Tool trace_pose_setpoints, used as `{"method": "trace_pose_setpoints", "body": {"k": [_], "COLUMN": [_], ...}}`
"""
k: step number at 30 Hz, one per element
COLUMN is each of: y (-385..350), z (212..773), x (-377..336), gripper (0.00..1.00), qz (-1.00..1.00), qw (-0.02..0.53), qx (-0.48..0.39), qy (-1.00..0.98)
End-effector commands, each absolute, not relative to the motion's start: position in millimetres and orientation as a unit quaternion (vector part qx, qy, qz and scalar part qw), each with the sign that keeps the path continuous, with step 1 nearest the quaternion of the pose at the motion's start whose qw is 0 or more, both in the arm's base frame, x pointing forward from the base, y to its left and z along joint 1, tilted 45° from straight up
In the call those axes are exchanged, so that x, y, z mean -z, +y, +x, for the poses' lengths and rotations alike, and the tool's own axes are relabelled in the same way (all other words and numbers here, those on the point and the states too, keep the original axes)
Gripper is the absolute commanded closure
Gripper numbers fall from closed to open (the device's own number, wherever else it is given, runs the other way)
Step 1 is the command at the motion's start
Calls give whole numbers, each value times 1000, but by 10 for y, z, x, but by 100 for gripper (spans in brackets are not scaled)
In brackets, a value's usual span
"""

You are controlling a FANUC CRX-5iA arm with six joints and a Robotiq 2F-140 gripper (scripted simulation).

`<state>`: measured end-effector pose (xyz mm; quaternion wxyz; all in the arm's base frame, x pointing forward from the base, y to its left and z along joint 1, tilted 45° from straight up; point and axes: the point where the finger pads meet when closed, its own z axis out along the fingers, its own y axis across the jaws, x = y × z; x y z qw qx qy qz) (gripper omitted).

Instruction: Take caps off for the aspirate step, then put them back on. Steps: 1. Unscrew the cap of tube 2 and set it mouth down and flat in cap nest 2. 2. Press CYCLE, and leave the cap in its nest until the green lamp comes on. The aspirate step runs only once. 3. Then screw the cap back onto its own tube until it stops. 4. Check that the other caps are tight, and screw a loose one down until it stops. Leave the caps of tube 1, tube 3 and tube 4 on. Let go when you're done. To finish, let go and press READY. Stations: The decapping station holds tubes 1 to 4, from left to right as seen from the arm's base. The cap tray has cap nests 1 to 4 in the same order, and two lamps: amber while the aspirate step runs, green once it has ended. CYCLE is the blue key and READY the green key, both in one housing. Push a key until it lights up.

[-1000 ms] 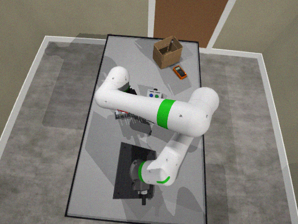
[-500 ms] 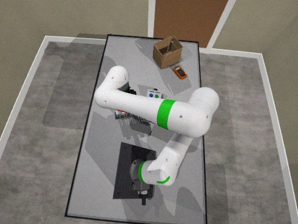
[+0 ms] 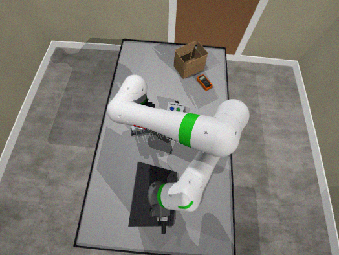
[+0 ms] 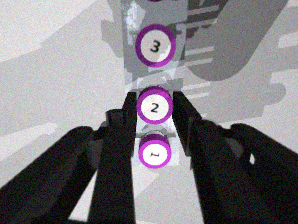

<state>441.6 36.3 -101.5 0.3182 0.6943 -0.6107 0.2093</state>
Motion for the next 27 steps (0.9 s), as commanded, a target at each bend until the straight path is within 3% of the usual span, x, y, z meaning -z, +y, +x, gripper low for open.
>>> {"method": "trace_pose_setpoints", "body": {"k": [1, 15, 27], "y": [392, 620, 233], "z": [4425, 4457, 4387], "x": [990, 758, 370], "gripper": [70, 70, 70], "qz": [695, 695, 831], "qw": [317, 317, 362], "qx": [-210, -210, -119], "qy": [-611, -611, -407]}}
